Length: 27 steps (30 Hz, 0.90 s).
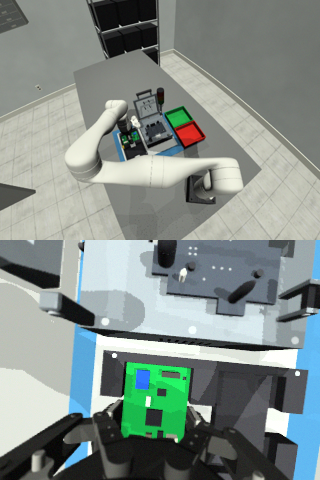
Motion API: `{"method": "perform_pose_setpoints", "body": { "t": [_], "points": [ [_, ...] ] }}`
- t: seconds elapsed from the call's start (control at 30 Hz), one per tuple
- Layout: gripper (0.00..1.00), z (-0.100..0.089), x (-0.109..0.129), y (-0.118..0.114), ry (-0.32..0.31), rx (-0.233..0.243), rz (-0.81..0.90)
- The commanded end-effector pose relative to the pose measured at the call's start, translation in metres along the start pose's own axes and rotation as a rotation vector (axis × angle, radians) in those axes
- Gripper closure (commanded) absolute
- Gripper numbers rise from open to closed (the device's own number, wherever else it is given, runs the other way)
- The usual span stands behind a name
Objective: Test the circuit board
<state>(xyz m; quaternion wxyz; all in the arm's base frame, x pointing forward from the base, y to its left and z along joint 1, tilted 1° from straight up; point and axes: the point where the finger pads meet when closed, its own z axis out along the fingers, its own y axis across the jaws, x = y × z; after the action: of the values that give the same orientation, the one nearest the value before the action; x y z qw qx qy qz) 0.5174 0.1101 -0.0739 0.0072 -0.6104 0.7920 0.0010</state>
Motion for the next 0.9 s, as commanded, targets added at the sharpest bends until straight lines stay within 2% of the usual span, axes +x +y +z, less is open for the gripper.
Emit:
{"method": "perform_pose_setpoints", "body": {
  "t": [0.0,0.07,0.87],
  "points": [
    [0.17,-0.0009,-0.0004,-0.0006,-0.001,0.001,0.000],
    [0.20,-0.0009,-0.0004,-0.0006,-0.001,0.001,0.000],
    [0.23,-0.0009,-0.0004,-0.0006,-0.001,0.001,0.000]
  ]
}}
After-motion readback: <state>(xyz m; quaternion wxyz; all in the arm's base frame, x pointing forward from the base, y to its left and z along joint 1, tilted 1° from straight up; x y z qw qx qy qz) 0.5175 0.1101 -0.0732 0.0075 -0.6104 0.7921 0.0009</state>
